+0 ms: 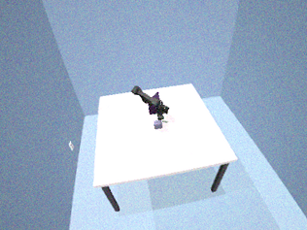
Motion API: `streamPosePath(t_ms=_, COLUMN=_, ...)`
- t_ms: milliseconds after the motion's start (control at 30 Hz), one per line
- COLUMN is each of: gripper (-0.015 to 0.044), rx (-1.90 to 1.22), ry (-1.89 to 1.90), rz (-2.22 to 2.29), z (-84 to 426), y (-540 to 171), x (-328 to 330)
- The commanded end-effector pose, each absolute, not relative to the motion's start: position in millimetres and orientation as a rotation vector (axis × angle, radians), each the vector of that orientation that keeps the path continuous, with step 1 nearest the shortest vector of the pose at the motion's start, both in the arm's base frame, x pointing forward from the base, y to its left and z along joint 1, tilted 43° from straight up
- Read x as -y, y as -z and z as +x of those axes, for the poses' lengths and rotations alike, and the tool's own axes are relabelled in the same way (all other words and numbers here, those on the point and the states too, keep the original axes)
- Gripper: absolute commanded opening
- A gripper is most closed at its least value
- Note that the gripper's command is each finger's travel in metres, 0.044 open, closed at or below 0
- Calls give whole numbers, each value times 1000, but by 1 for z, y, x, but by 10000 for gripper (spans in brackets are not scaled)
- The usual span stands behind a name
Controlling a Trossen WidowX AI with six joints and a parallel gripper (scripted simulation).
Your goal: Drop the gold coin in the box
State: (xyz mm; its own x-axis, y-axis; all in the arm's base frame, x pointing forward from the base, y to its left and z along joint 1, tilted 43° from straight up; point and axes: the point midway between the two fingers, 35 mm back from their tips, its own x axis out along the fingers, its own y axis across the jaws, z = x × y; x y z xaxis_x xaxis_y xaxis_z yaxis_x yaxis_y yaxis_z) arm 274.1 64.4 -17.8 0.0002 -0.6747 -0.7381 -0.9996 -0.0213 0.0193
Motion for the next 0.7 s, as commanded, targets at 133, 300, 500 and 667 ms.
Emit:
streamPosePath(t_ms=133, gripper=0, rx=-1726, ry=-784, rz=-1754, z=287, y=4, x=-49)
streamPosePath(t_ms=300, gripper=0, rx=-1729, ry=-784, rz=-1752, z=286, y=5, x=-50)
streamPosePath(t_ms=500, gripper=0, rx=-1731, ry=-784, rz=-1749, z=284, y=7, x=-51)
streamPosePath(t_ms=667, gripper=0, rx=-1731, ry=-784, rz=-1749, z=285, y=6, x=-50)
